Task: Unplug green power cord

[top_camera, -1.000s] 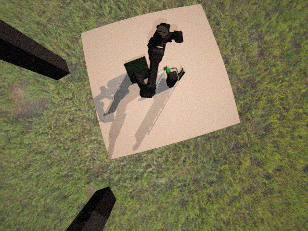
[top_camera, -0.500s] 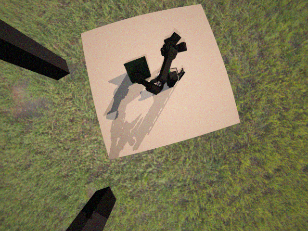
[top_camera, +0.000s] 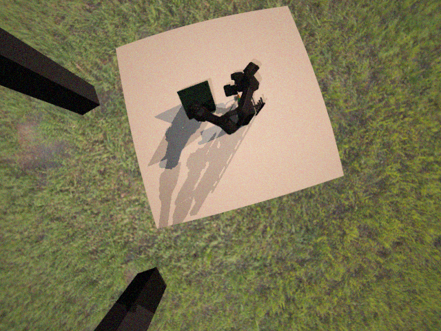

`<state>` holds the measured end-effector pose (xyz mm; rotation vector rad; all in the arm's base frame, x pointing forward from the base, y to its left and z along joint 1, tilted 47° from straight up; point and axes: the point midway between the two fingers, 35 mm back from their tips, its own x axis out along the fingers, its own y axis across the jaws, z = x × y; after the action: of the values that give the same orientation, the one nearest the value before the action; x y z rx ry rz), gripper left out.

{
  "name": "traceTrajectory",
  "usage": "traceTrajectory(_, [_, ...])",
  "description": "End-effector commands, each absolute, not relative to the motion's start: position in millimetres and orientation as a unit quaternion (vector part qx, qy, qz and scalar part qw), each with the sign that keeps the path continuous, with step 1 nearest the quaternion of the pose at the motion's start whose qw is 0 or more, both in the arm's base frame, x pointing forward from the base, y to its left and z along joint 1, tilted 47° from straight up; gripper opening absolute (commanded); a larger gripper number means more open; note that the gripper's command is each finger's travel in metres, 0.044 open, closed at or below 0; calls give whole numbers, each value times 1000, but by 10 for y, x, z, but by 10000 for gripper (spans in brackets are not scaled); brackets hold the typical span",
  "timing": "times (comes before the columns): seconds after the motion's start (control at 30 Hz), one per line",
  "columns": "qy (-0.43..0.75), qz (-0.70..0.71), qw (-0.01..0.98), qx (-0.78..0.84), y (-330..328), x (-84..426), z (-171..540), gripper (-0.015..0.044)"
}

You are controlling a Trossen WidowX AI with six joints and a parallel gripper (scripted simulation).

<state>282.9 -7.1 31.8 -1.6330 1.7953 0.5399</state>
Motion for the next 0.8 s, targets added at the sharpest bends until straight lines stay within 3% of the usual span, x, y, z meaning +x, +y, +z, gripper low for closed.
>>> traceTrajectory(0.0, [694, 210, 315, -612, -116, 2766, 286, 160])
traceTrajectory(0.77, [694, 210, 314, -613, -300, 2737, 481, 160])
